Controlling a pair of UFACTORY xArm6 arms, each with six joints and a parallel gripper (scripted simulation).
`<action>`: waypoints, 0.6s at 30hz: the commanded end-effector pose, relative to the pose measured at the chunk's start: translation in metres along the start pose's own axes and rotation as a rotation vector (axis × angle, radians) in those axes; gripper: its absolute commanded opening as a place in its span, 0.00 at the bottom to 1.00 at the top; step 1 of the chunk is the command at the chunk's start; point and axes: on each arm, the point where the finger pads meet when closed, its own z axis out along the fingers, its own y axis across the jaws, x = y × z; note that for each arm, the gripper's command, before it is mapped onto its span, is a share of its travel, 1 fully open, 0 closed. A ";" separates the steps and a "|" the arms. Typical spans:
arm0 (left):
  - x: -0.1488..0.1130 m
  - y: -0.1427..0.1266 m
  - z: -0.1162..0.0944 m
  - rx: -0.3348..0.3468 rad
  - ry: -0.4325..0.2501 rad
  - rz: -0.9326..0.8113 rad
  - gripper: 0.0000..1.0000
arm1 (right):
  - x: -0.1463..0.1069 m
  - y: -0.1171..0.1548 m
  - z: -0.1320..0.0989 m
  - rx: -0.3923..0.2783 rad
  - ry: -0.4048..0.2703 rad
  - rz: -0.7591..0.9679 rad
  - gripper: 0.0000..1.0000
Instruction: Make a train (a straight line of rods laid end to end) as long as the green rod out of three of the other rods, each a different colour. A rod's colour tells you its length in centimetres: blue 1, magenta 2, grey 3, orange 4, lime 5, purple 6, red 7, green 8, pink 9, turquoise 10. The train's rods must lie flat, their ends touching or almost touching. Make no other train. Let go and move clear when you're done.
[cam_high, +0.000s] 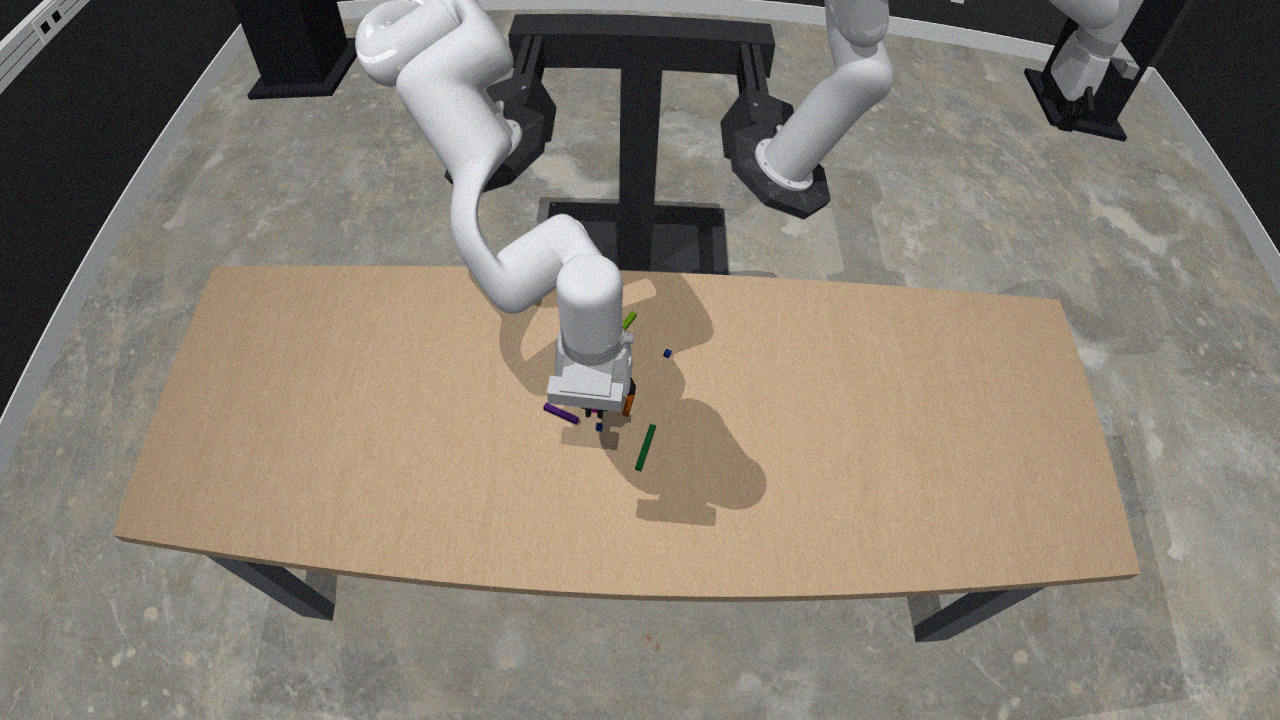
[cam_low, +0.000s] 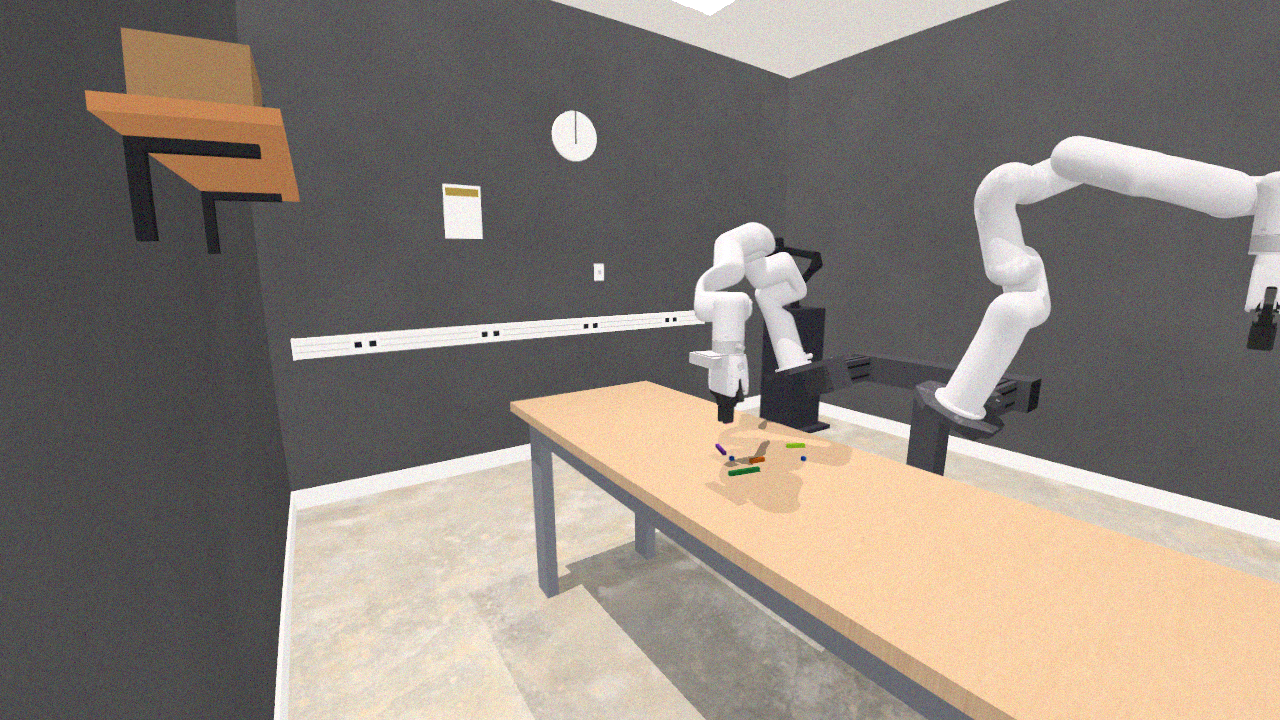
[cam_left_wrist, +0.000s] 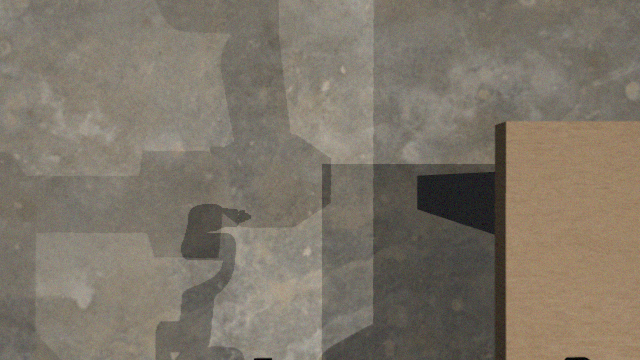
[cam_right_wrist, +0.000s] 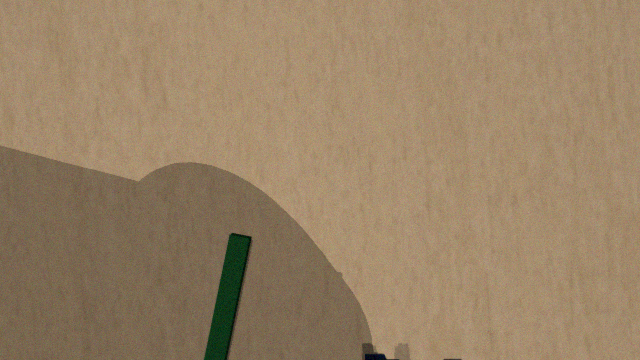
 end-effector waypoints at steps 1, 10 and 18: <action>0.001 0.000 -0.002 0.000 0.005 0.000 1.00 | 0.002 -0.001 -0.003 0.003 0.005 0.002 0.06; 0.001 0.000 -0.002 0.000 0.005 0.000 1.00 | 0.002 -0.001 0.014 0.003 0.005 0.002 0.06; 0.001 0.000 -0.002 0.000 0.005 0.000 1.00 | 0.003 -0.001 0.039 0.003 0.005 0.002 0.06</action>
